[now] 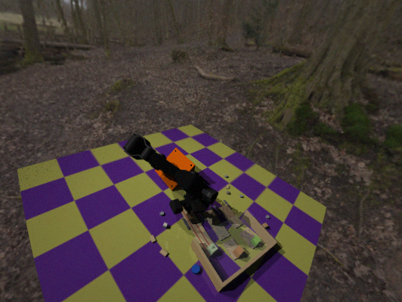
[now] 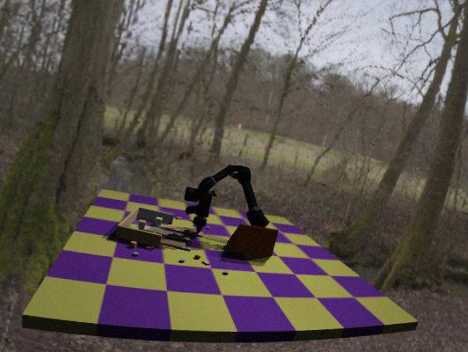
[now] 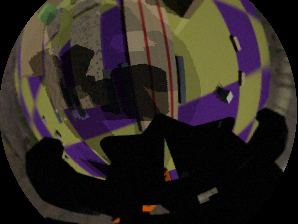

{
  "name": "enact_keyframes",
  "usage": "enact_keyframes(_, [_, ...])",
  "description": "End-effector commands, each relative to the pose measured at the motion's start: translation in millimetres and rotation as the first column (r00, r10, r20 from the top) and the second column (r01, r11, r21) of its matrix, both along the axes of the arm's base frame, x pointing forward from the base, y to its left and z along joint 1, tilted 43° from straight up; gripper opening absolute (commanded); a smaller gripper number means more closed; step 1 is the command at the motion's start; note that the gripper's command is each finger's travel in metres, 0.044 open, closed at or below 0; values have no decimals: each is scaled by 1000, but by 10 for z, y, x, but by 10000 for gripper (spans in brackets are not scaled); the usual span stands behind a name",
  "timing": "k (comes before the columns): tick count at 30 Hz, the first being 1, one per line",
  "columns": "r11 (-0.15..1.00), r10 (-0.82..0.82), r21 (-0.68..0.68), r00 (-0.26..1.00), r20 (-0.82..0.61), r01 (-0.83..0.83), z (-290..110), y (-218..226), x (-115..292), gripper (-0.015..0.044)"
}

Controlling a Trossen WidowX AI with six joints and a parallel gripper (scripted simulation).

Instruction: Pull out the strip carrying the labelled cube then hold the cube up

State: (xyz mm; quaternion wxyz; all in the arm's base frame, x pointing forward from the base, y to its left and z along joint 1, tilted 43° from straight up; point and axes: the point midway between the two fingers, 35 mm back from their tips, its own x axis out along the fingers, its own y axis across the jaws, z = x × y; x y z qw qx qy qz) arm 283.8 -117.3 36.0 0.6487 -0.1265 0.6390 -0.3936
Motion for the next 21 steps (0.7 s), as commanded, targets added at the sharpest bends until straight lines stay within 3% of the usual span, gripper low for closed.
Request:
enact_keyframes(1, [1000,-11,7,1000,-16,11,-45,15,-121,0])
enact_keyframes(21, [1000,-11,8,1000,-18,11,-84,117,-408,0])
